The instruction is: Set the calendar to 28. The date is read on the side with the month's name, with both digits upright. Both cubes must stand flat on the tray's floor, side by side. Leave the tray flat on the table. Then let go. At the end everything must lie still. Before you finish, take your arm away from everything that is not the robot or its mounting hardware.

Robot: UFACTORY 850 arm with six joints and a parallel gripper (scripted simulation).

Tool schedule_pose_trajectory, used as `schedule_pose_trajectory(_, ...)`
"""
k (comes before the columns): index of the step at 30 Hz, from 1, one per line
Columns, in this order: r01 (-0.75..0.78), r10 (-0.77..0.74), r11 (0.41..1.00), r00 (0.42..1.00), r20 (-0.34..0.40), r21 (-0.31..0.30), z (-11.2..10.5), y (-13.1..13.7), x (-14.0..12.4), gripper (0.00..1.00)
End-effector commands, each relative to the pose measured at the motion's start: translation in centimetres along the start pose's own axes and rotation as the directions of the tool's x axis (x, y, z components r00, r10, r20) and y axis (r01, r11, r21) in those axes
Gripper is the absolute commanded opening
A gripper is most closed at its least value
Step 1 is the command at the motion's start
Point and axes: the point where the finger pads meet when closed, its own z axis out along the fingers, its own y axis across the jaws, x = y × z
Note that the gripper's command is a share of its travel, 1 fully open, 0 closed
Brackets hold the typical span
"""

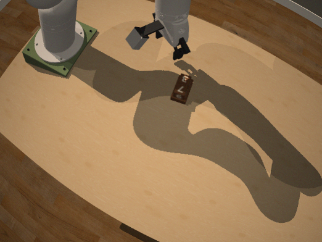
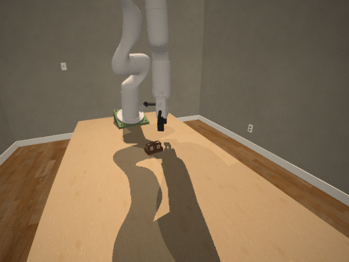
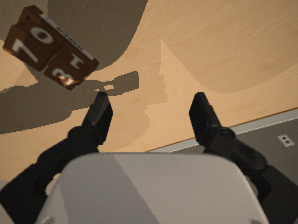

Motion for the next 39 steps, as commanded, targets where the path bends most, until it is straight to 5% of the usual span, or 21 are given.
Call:
schedule_pose_trajectory(1,-0.001,0.001,0.999,1.000,0.004,0.042,0.6,0.0,-0.1,1.00)
schedule_pose_trajectory(39,-0.001,0.001,0.999,1.000,0.004,0.042,1.7,-0.1,-0.1,1.00)
